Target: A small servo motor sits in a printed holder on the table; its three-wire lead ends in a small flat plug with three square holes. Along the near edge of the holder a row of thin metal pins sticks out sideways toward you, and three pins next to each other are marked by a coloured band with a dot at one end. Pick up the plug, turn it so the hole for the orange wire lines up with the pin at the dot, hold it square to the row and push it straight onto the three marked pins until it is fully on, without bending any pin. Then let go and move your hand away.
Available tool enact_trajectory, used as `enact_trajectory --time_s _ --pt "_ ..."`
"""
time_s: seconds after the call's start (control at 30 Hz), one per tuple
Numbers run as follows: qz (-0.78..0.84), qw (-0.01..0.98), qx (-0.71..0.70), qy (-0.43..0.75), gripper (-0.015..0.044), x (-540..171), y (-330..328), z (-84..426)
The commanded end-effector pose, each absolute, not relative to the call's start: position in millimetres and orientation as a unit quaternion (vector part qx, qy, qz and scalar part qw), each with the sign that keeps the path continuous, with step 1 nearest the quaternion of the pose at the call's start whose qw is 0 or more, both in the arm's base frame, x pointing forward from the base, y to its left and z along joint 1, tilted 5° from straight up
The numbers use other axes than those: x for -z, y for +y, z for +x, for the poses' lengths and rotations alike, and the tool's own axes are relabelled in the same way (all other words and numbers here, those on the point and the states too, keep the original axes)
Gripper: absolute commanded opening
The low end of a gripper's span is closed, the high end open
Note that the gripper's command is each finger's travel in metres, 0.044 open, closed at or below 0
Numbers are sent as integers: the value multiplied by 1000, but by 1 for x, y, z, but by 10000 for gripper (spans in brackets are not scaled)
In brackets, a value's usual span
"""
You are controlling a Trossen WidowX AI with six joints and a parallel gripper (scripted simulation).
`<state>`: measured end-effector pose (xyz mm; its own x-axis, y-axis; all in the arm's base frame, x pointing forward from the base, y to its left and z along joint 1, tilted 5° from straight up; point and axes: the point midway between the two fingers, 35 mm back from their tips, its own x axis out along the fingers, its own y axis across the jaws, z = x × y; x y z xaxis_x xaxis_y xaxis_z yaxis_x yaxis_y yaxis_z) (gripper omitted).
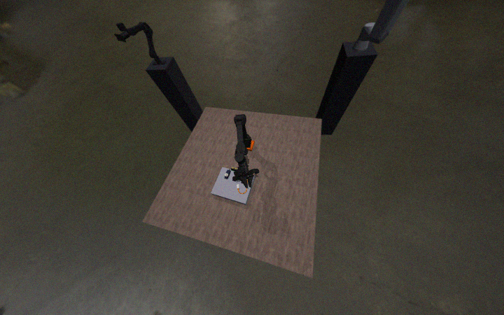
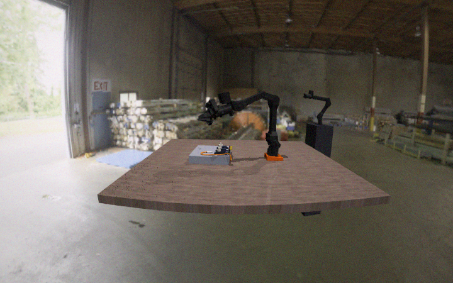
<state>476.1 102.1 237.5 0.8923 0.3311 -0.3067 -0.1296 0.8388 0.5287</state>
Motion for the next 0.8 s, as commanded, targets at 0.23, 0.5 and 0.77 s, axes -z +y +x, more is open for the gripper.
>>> enact_trajectory --time_s 0.23,0.5,0.77 --pt "210 960 -109 148 115 -266 79 449" --pt "177 973 -97 115 115 -283 64 428" --pt "142 983 -82 83 115 -298 49 406"
